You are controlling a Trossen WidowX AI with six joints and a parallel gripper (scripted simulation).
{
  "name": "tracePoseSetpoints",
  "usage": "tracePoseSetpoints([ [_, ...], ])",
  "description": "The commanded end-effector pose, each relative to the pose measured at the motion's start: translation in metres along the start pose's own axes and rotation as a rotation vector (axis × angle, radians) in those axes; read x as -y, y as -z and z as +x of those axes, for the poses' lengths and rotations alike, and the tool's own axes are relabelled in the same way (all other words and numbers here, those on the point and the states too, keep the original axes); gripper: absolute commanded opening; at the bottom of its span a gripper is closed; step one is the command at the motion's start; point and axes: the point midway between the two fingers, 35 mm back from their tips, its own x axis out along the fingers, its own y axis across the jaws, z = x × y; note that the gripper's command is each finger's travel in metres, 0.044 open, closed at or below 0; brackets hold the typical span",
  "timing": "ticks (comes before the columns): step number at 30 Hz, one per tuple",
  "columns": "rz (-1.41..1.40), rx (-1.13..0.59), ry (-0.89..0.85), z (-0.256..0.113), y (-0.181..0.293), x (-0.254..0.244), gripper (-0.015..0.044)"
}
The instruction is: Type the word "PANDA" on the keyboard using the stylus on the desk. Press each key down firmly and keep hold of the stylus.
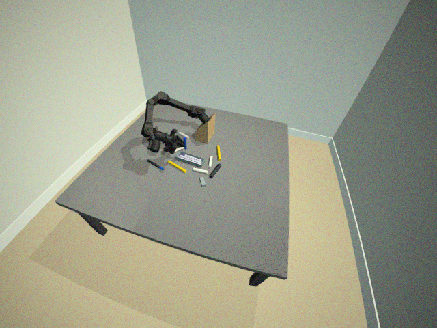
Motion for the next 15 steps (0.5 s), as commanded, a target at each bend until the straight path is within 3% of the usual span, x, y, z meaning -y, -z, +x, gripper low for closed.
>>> tracePoseSetpoints([
  [1, -0.006, 0.005, 0.000, 0.004, -0.008, 0.000, 0.0000],
  [7, -0.006, 0.005, 0.000, 0.009, -0.017, 0.000, 0.0000],
  [10, -0.006, 0.005, 0.000, 0.010, -0.019, 0.000, 0.0079],
  [15, -0.006, 0.005, 0.000, 0.010, -0.019, 0.000, 0.0081],
])
